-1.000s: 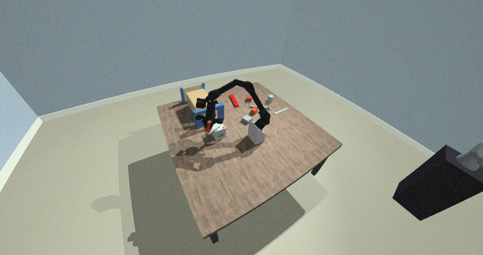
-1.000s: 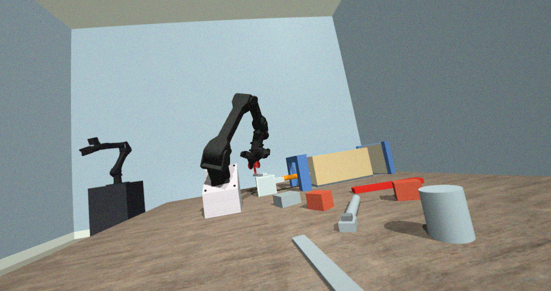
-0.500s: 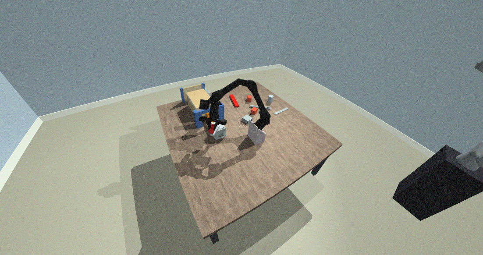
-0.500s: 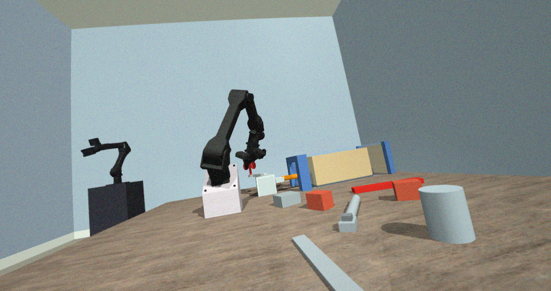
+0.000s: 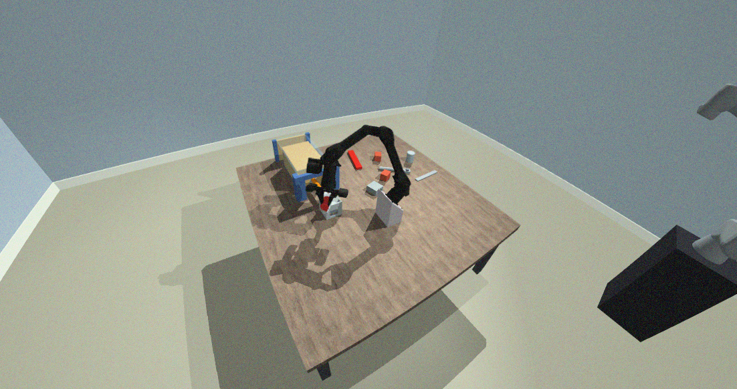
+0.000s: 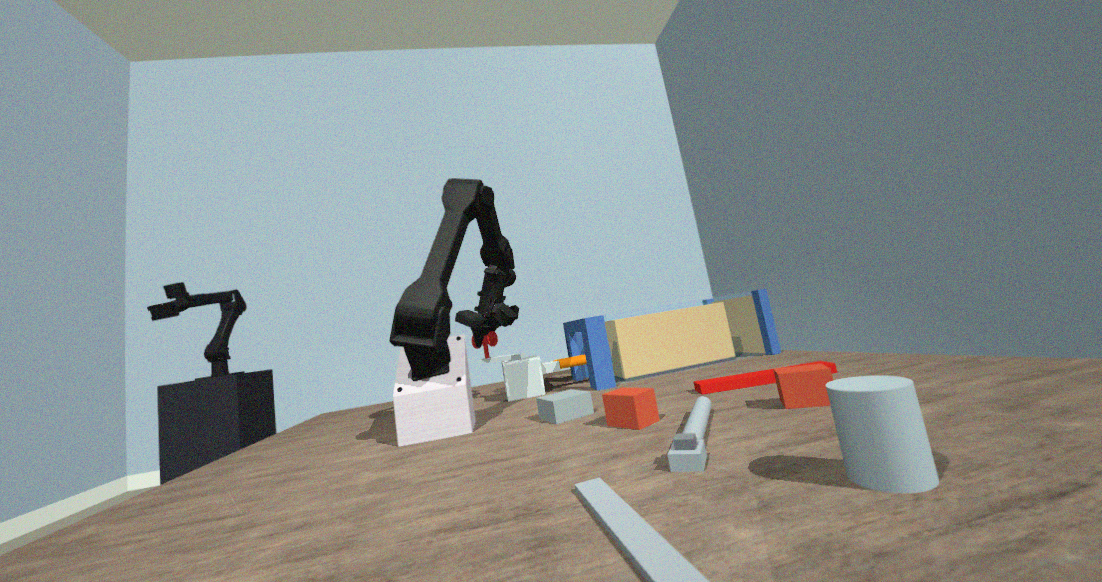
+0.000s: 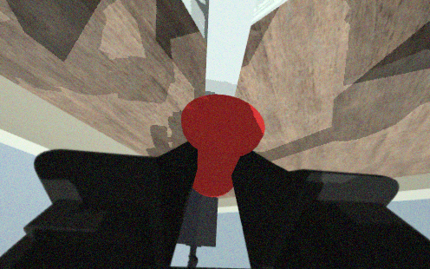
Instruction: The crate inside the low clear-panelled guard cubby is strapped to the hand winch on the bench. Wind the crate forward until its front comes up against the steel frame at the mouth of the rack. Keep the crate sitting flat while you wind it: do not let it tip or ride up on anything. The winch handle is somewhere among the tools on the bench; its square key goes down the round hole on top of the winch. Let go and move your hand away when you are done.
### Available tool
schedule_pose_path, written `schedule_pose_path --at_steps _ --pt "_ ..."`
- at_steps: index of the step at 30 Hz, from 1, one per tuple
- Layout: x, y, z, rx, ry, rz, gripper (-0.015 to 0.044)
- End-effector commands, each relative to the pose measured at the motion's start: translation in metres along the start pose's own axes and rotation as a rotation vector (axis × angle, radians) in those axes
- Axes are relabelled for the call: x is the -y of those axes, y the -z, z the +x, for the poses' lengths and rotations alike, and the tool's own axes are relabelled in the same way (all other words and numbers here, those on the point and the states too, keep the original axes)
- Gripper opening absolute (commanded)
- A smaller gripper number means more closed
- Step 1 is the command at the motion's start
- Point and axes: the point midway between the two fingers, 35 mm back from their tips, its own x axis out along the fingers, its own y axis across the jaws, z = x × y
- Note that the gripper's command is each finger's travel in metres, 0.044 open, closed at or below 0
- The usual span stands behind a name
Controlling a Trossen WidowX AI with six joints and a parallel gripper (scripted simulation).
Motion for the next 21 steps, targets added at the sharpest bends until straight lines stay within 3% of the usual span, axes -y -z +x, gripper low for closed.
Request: schedule_pose_path --at_steps 1,21 --pt "0.021 -0.004 0.002 0.011 0.046 0.004 0.0" --pt "0.05 -0.015 -0.004 0.012 0.048 0.005 0.0"
